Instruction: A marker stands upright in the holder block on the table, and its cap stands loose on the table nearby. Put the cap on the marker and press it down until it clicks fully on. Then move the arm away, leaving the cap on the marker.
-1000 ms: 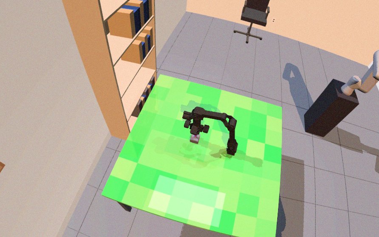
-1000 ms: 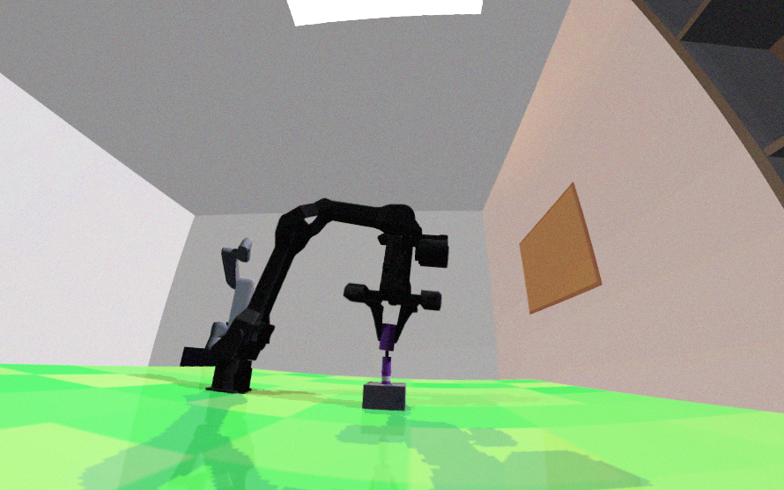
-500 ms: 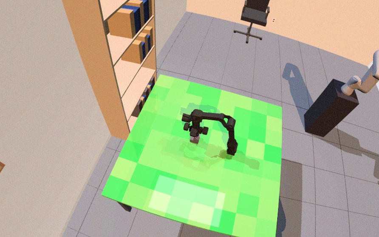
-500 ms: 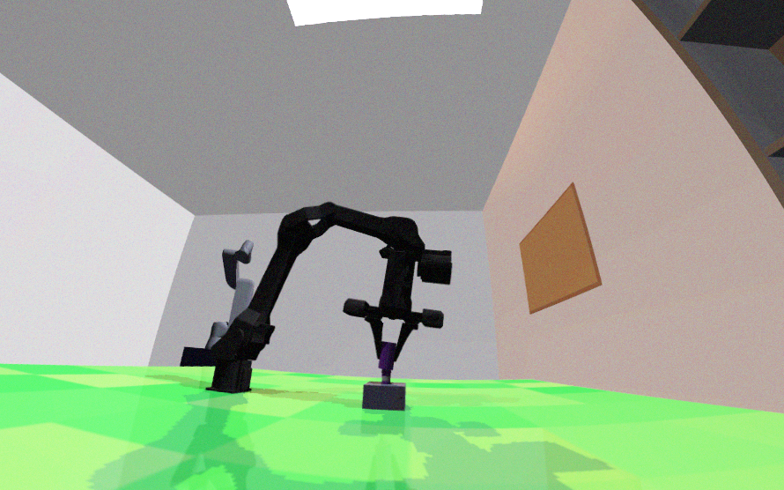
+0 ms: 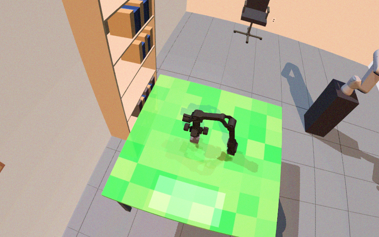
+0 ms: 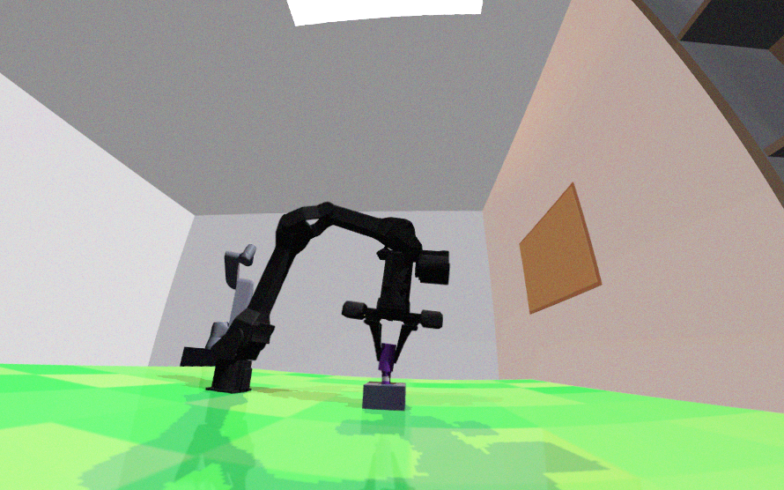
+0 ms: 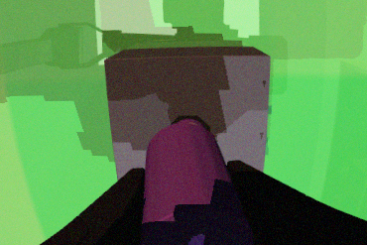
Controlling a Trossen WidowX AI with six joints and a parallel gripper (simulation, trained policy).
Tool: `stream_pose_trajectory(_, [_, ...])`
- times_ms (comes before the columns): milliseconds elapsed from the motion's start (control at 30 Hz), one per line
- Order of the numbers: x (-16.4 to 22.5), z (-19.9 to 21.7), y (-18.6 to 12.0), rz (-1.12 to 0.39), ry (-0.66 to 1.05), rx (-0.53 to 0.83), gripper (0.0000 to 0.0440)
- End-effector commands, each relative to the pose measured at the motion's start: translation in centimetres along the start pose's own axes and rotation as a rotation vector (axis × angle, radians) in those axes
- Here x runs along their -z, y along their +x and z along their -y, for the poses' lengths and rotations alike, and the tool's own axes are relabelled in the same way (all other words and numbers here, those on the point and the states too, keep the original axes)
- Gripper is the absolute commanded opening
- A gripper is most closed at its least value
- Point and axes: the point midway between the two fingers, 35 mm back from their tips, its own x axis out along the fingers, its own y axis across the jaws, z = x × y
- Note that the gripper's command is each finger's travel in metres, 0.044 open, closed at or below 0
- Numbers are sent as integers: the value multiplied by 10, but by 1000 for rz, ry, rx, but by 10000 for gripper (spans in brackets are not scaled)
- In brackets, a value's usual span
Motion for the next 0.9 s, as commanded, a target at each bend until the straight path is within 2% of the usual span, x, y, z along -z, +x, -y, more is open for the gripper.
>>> stream_pose_trajectory(0, [-1, -6, 18, 9, -12, -56, 13])
stream_pose_trajectory(333, [-1, -6, 19, 9, -14, -56, 24])
stream_pose_trajectory(367, [-1, -6, 19, 9, -15, -57, 50])
stream_pose_trajectory(867, [0, -10, 25, 8, -46, -69, 92])
